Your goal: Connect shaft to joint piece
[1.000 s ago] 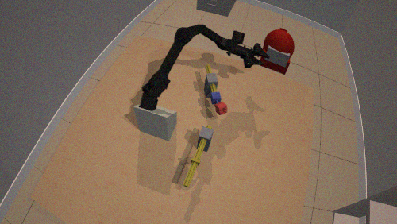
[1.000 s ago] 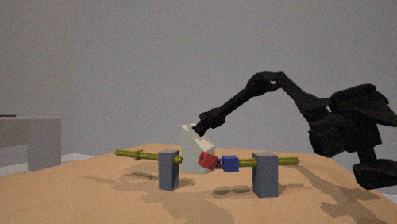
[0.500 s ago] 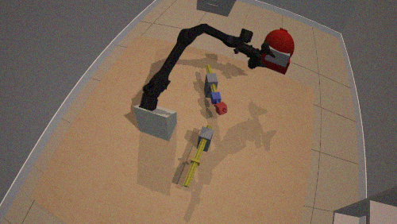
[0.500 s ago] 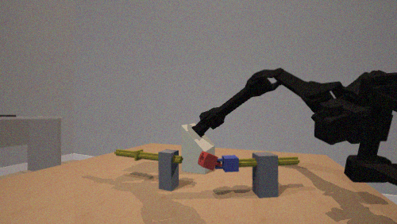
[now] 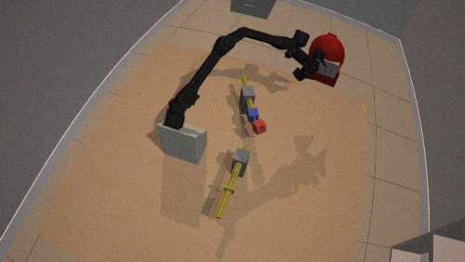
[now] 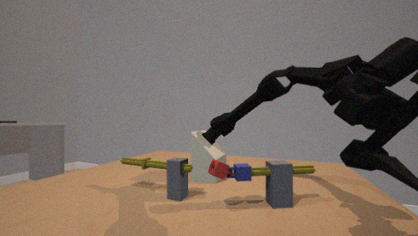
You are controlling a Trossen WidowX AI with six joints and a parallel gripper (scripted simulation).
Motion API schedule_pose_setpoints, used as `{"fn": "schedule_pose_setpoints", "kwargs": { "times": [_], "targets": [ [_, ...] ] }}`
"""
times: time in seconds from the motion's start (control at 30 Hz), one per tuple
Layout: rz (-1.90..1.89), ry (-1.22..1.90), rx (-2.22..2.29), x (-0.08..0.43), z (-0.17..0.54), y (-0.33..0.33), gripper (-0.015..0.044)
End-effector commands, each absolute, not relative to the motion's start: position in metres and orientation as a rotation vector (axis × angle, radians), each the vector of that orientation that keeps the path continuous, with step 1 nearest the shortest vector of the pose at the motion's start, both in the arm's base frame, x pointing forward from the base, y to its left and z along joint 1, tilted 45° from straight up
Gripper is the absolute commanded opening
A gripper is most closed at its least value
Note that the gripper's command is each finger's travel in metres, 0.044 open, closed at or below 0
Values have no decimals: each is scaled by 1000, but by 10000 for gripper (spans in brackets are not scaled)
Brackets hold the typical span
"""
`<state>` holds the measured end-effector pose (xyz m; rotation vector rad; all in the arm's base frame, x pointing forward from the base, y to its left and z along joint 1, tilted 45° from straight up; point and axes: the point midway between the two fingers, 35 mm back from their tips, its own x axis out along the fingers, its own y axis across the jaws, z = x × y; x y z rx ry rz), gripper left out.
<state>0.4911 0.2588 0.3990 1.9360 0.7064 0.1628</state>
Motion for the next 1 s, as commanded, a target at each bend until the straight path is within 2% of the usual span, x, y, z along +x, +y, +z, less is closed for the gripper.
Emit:
{"fn": "schedule_pose_setpoints", "kwargs": {
  "times": [0.0,0.53,0.77,0.97],
  "targets": [
    [218,784,1828,490,402,253,440],
    [556,1055,1424,464,420,215,440],
    [587,1078,1397,461,420,211,440],
    [493,1079,1266,477,365,173,440]
  ]
}}
